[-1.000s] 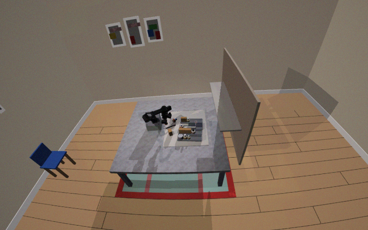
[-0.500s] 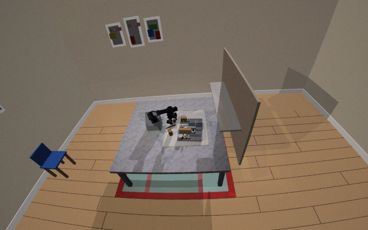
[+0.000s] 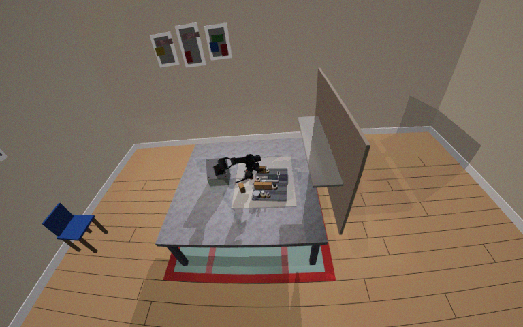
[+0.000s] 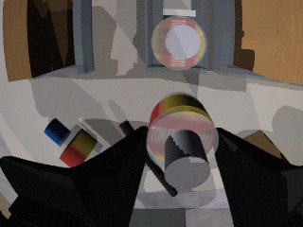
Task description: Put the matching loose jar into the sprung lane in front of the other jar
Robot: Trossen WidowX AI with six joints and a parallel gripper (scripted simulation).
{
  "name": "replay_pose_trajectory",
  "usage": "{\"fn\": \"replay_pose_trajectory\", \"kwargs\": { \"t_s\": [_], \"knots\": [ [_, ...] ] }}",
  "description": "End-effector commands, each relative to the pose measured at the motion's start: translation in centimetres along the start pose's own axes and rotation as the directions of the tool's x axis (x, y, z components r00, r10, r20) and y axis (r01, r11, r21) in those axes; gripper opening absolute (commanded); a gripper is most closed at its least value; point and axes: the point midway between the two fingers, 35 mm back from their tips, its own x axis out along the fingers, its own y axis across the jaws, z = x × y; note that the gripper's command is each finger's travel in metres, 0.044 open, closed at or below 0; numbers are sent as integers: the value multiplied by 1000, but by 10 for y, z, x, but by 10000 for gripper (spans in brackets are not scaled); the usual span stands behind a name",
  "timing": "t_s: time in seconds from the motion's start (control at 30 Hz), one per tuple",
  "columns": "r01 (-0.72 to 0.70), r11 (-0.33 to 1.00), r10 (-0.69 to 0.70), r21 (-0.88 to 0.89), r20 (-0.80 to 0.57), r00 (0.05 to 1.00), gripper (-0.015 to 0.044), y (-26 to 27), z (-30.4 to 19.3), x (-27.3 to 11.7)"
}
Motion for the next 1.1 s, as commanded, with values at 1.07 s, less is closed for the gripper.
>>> {"fn": "replay_pose_trajectory", "kwargs": {
  "t_s": [1.07],
  "knots": [
    [5, 1000, -5, 0, 12, 1000, 0, 0, 16, 25]
  ]
}}
